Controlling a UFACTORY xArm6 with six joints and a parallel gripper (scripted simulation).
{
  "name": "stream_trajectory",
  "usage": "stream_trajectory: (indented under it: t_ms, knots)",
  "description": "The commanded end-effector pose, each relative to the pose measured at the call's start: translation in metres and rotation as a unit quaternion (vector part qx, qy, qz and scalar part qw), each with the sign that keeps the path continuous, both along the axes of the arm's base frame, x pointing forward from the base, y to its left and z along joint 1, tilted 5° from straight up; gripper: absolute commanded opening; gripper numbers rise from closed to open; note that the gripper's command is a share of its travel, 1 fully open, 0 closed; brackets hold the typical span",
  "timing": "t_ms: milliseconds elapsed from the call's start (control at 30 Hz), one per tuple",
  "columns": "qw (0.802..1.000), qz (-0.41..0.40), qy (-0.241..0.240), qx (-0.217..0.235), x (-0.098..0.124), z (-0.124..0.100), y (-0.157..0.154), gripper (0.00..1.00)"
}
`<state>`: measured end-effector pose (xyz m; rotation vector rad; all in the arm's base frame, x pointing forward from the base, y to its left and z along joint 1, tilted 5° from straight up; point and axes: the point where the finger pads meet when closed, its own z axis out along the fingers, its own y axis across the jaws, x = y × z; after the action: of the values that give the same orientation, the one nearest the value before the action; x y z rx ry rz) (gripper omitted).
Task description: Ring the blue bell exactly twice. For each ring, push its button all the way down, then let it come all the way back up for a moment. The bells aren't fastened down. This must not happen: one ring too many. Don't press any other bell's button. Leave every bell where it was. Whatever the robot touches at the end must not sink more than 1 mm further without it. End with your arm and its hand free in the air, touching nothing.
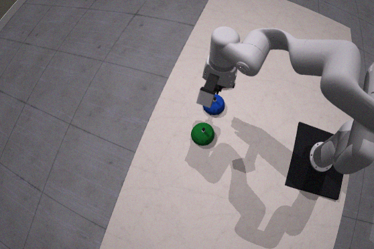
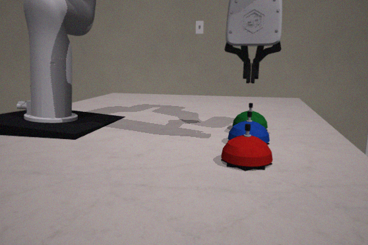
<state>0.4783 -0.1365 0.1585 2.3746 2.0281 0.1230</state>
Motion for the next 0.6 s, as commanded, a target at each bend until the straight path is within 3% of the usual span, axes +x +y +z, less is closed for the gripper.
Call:
stream_trajectory:
  t_ms: [0, 567]
  knots:
    - [1.0, 0.0, -0.002, -0.001, 0.002, -0.003, 0.0, 0.0]
    - [1.0, 0.0, -0.002, -0.001, 0.004, -0.029, 0.001, 0.0]
